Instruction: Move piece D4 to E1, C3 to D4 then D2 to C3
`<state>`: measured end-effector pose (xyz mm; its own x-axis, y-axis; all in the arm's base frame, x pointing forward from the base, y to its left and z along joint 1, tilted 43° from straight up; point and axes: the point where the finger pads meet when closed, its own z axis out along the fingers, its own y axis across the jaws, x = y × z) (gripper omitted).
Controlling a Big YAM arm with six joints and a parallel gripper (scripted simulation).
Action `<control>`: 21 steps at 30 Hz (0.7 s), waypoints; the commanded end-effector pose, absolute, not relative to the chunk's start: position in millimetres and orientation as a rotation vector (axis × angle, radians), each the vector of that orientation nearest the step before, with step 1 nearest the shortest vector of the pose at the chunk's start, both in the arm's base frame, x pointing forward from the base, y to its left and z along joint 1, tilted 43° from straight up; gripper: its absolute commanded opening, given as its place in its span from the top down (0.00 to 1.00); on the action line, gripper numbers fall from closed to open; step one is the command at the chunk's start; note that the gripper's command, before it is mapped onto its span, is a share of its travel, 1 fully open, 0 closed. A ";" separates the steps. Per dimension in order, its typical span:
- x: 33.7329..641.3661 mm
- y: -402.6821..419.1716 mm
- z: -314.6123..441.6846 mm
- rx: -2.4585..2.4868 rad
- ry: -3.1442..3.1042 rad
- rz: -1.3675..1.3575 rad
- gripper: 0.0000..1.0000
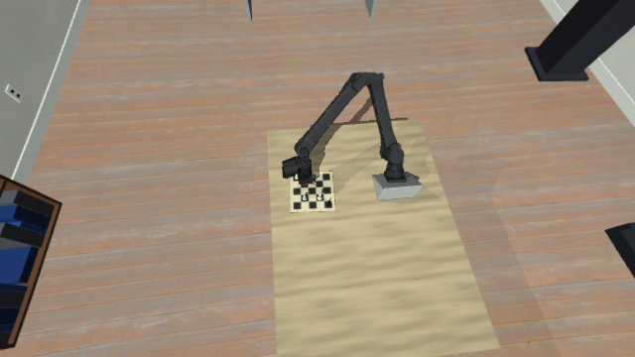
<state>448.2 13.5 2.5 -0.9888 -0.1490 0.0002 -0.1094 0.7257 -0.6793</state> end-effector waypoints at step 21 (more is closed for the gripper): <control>451.6 5.8 -3.4 -0.207 2.875 -1.136 1.00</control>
